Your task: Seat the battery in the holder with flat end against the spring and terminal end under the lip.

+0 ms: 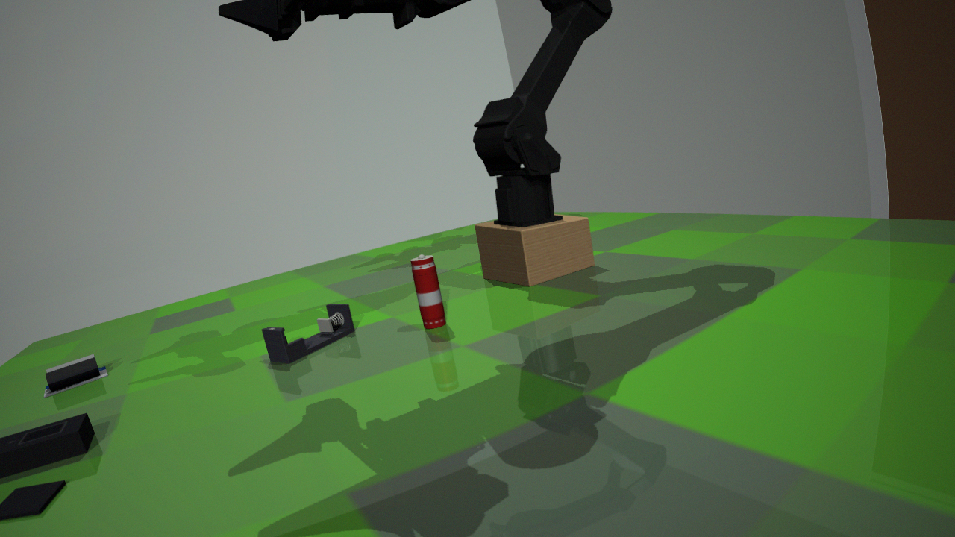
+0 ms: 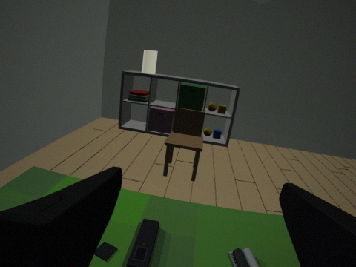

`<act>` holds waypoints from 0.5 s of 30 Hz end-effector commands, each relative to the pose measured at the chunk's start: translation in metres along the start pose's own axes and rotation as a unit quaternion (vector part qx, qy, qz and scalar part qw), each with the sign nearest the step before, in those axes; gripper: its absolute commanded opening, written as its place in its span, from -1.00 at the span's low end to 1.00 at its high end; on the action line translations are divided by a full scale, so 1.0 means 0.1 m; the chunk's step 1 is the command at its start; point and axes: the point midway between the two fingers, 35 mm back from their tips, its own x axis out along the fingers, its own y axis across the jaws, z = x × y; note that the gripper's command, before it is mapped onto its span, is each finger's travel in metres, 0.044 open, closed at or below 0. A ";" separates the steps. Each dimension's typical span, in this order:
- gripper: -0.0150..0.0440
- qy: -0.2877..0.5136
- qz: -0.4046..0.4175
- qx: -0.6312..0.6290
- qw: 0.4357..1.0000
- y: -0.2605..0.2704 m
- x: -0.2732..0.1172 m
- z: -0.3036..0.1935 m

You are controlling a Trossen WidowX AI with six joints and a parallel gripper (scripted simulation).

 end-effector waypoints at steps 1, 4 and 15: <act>0.78 0.009 0.000 0.001 1.000 0.00 0.01 -0.04; 0.51 0.140 0.004 0.011 0.990 0.03 0.08 -0.57; -0.47 0.569 -0.002 0.038 0.821 0.13 -0.68 -1.99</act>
